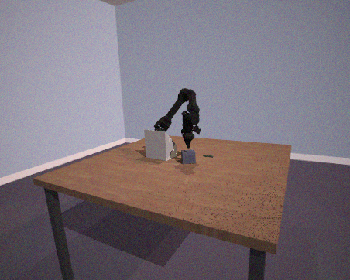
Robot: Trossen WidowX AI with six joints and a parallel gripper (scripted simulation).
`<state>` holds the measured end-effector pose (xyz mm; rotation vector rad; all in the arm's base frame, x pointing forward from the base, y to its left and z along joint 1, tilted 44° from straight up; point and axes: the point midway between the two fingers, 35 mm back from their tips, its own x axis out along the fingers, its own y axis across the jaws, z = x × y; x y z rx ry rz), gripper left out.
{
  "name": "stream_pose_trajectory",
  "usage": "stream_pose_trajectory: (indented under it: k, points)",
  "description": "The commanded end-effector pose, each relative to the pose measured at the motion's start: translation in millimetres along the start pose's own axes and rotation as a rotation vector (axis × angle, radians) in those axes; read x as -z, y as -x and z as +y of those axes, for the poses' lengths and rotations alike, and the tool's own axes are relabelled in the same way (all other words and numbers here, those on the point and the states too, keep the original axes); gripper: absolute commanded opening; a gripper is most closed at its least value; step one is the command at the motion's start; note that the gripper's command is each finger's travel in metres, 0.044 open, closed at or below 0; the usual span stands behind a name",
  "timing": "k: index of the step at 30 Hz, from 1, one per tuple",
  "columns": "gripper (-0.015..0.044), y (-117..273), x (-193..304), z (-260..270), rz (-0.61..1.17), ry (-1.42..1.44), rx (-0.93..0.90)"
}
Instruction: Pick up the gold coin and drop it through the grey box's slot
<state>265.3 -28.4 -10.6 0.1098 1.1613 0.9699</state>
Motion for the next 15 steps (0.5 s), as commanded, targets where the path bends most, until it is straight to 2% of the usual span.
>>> stream_pose_trajectory:
  k: [1,3,15]
  points:
    - [0.0423,28.1,0.1,0.5,-0.001,0.003,0.006]
    - [0.0440,40.7,0.9,2.4,-0.003,0.002,0.002]
    - [0.0440,40.7,0.9,2.4,-0.003,0.002,0.002]
